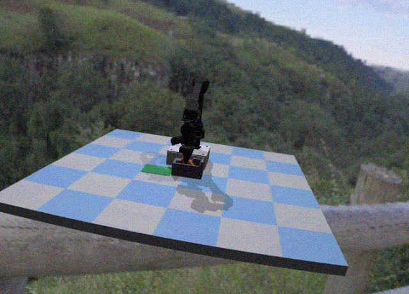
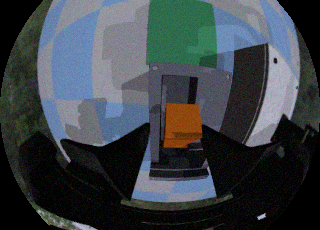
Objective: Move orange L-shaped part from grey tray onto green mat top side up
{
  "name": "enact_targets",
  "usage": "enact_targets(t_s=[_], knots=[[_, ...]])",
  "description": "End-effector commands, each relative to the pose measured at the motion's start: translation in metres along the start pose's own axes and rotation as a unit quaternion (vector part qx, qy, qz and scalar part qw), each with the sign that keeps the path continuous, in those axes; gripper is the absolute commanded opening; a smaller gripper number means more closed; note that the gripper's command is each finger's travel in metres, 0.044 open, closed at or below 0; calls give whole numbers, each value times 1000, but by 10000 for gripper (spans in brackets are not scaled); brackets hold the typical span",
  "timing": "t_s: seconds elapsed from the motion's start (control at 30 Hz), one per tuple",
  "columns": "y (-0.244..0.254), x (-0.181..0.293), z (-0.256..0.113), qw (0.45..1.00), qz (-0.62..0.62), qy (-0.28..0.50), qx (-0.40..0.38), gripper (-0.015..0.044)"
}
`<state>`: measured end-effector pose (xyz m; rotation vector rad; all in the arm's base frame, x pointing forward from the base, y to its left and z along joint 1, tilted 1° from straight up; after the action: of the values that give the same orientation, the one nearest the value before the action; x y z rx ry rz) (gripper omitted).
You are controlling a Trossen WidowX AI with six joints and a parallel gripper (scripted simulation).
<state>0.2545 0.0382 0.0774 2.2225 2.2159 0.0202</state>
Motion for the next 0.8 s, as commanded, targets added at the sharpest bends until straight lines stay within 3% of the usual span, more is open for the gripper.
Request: enact_targets(t_s=[0.0,0.07,0.43,0.57,0.77], knots=[[0,0,-1,1000,0,0,-1,228],[0,0,-1,1000,0,0,-1,175],[0,0,-1,1000,0,0,-1,102],[0,0,-1,1000,0,0,-1,0],[0,0,-2,1000,0,0,-1,0]])
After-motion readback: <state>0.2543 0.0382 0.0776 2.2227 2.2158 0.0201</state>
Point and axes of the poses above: the point midway between the two fingers, 35 mm back from their tips, its own z axis out along the fingers, its own y axis across the jaws, x = y × z, the point moved 5 cm from there along -z, back along the fingers, and after that the axes turned 11 degrees about z, right-handed, at the moved point
